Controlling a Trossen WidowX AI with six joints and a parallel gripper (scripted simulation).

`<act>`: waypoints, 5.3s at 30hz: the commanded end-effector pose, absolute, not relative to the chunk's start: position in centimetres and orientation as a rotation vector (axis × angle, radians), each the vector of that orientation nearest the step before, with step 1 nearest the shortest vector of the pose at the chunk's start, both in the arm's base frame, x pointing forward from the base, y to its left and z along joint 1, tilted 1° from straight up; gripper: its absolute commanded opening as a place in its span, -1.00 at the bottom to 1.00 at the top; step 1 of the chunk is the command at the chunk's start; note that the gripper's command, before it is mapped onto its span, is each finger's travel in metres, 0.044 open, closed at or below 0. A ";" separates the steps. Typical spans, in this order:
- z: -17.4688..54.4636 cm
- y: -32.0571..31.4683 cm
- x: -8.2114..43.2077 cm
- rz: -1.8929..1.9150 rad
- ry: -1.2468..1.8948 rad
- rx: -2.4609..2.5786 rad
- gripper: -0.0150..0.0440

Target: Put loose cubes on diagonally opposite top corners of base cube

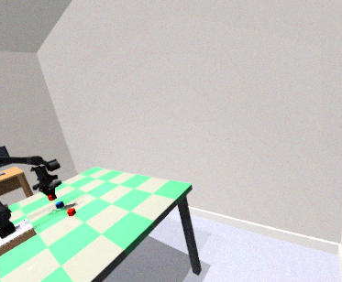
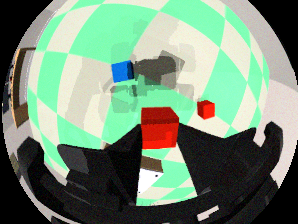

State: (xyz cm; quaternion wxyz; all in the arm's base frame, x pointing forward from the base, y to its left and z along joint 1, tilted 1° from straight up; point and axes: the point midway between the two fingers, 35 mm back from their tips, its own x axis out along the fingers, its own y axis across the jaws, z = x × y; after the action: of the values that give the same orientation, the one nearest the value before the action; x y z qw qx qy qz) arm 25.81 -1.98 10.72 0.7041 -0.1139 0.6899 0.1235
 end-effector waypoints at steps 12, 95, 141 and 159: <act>8.8 2.0 27.7 -0.005 1.560 0.036 -0.14; 4.4 5.6 28.6 -0.236 1.548 0.273 0.20; 8.3 0.5 29.9 -0.389 1.528 0.416 0.41; 11.2 -14.5 28.5 -0.792 1.411 0.809 0.41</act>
State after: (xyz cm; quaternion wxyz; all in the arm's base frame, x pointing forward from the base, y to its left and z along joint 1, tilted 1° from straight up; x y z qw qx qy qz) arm 29.27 -11.92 10.91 0.6367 0.3236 0.6260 -0.3132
